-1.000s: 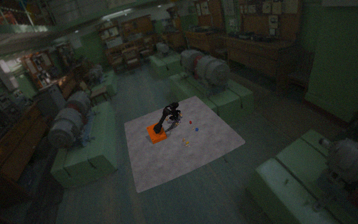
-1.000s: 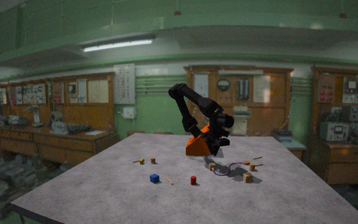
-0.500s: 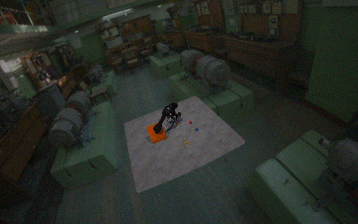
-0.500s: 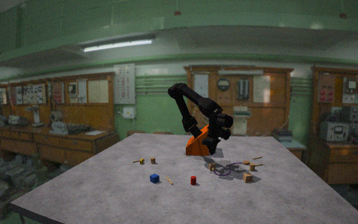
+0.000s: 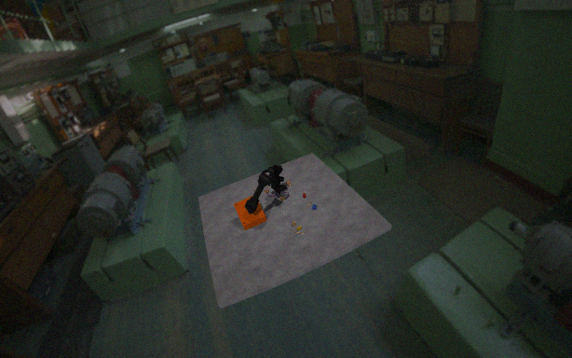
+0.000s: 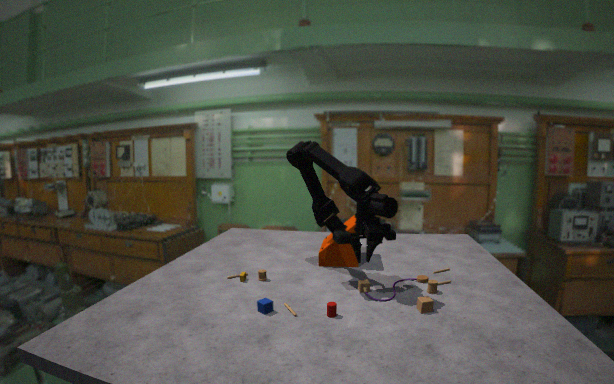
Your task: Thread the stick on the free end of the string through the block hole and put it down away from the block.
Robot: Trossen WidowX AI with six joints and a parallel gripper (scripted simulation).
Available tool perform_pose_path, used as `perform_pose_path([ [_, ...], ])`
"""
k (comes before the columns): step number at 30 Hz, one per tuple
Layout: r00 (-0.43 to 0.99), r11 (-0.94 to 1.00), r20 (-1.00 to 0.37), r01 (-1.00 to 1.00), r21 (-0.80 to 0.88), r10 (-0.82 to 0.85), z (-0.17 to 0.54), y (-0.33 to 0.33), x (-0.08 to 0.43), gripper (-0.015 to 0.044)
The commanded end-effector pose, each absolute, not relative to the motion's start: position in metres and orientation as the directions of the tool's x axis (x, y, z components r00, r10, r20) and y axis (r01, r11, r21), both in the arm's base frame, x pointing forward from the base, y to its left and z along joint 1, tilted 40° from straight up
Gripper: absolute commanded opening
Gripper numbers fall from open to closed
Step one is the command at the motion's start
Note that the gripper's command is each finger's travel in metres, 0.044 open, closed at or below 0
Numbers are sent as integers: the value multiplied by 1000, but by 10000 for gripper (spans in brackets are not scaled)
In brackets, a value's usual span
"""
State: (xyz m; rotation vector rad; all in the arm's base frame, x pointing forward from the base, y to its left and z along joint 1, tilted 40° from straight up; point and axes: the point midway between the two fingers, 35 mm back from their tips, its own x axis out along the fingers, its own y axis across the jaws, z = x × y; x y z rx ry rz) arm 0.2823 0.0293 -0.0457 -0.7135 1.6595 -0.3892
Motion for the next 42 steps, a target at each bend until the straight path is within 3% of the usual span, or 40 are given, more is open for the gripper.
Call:
perform_pose_path([
  [1, -75, 775, -772, -29, -631, -631, -43, 32, 279, 123],
  [42, -74, 775, -772, -29, -632, -632, -84, -1, 277, 123],
])
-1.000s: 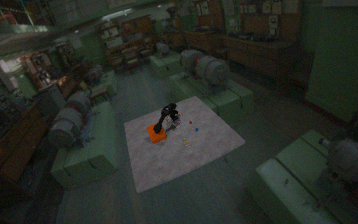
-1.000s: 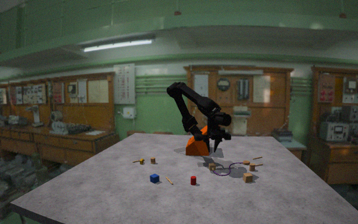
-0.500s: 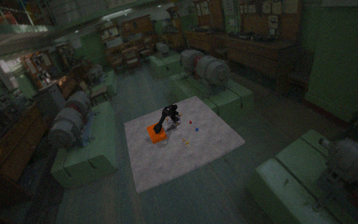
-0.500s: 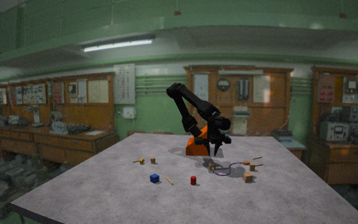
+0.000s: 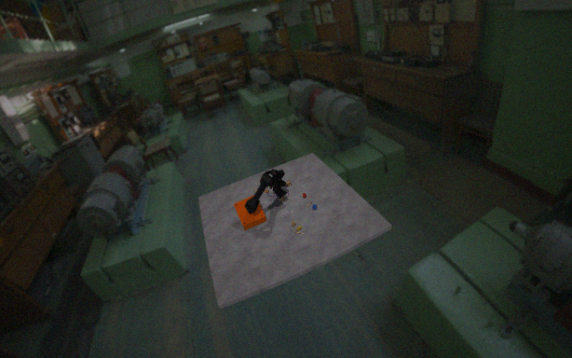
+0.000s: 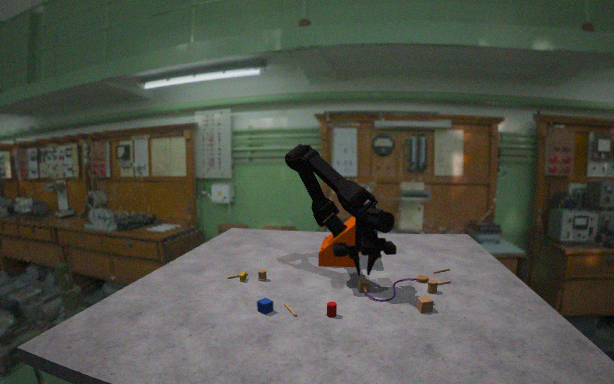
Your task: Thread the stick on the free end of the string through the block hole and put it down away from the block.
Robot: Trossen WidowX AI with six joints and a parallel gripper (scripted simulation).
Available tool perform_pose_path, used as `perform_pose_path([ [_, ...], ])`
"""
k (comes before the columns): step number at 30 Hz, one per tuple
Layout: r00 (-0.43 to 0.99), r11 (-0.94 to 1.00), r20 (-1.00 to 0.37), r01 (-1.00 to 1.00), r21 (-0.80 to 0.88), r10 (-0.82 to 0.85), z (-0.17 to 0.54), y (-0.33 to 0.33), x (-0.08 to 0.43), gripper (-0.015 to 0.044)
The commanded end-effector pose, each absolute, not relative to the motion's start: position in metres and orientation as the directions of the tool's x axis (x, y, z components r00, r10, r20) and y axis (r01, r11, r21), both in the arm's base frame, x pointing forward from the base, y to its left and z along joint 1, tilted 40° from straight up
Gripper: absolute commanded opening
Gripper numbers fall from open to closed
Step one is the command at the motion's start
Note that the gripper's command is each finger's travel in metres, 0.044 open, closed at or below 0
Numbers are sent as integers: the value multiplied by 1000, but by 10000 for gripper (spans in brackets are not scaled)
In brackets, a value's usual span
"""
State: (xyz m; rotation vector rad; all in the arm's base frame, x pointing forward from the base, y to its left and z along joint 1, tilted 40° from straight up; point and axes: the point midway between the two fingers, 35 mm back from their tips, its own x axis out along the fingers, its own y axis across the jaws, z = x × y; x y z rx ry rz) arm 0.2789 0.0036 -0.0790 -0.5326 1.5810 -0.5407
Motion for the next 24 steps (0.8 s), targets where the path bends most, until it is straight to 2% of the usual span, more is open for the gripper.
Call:
perform_pose_path([
  [1, -74, 775, -771, -29, -632, -632, -85, -2, 277, 123],
  [24, -75, 772, -769, -29, -635, -635, -104, -20, 272, 123],
])
